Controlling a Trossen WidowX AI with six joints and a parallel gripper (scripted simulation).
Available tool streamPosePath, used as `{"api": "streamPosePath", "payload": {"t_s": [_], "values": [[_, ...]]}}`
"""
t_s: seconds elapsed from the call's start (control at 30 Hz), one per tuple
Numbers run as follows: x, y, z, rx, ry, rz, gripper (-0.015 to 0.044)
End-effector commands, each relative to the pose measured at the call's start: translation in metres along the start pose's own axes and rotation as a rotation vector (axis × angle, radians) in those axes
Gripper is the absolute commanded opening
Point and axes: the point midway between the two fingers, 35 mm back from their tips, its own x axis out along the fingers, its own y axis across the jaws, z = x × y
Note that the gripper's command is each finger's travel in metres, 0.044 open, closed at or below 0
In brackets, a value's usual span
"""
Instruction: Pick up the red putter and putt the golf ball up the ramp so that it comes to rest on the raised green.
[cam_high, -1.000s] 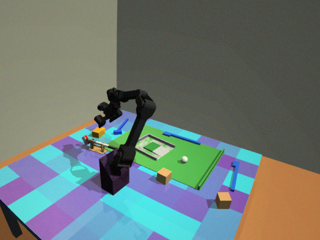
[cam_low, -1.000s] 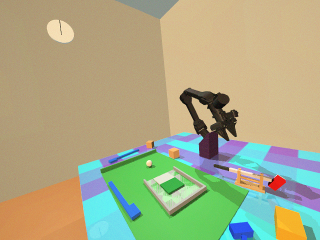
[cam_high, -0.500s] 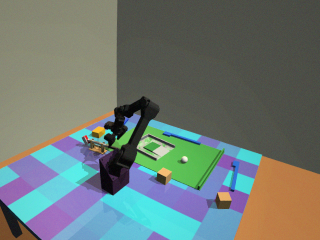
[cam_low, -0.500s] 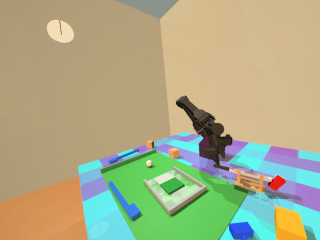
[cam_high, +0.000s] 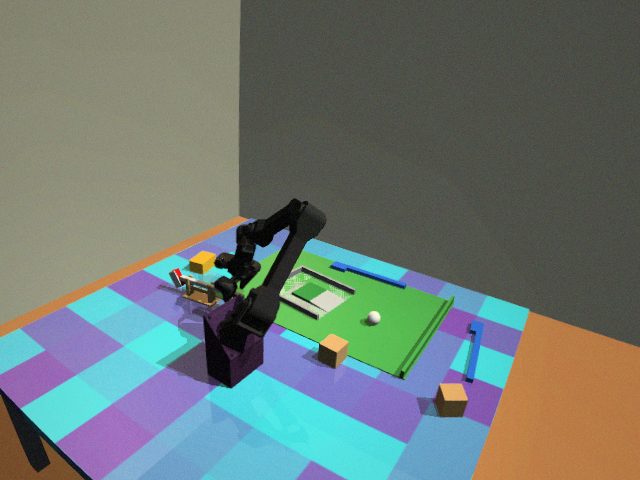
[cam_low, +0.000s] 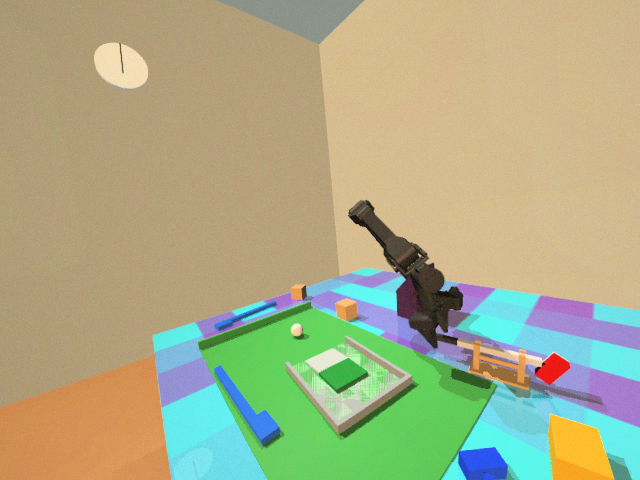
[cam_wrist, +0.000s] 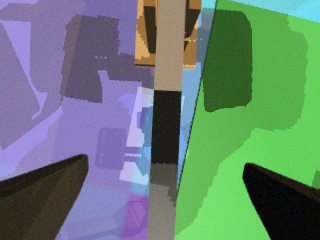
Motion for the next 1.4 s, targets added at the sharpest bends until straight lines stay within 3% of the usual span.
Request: {"api": "streamPosePath", "payload": {"t_s": [0.0,0.73,1.23,1.37], "values": [[0.005,0.002,-0.002,-0.009,0.006,0.004,0.044],[0.027,0.003,-0.008,-0.009,0.008,0.004,0.044],[0.025,0.001,-0.007,-0.002,0.002,-0.001,0.0046],[0.025,0.001,-0.007,-0.002,0.002,-0.001,0.002]]}}
